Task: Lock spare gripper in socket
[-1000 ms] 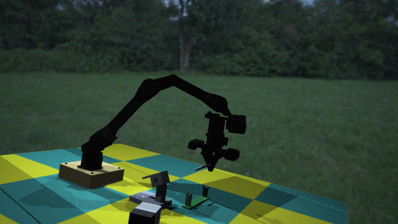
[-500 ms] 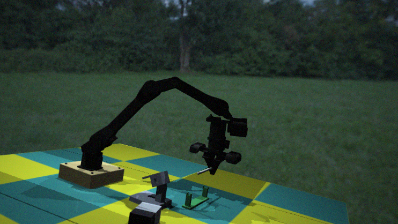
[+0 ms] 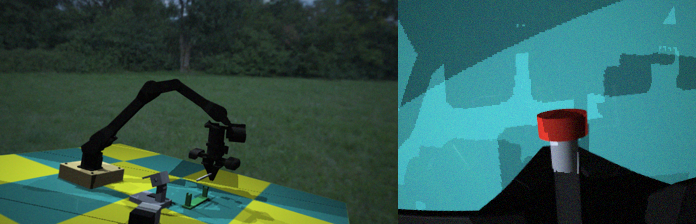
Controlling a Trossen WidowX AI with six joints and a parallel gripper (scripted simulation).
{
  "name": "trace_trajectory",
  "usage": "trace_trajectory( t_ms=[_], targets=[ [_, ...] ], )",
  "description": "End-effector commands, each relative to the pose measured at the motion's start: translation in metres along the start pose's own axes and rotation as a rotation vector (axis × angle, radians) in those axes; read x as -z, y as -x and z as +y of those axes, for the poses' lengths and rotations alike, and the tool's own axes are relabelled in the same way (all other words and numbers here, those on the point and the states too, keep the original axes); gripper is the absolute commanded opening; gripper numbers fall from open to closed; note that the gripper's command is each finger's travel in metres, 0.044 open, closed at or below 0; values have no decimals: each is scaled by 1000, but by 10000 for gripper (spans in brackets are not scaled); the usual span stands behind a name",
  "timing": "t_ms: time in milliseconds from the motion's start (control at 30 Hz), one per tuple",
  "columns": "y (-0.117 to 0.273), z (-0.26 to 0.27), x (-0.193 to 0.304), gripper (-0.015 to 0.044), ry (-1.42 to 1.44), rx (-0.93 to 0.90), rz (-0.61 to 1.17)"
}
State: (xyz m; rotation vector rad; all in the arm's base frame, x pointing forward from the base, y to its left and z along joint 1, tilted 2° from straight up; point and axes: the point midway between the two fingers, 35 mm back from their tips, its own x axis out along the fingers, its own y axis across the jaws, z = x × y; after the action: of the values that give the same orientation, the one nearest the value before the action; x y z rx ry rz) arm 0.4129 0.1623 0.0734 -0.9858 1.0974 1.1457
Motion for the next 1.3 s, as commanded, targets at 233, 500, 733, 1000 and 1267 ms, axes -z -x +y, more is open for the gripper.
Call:
trace_trajectory(
  t_ms=[233,500,733,1000,1267],
  targets=[
    [-18,1,4,0,-3,4,-2],
    [-29,1,5,0,-2,12,-6],
    [-36,1,6,0,-2,17,-9],
    [-36,1,6,0,-2,17,-9],
    [-36,1,6,0,-2,17,-9]
  ],
)
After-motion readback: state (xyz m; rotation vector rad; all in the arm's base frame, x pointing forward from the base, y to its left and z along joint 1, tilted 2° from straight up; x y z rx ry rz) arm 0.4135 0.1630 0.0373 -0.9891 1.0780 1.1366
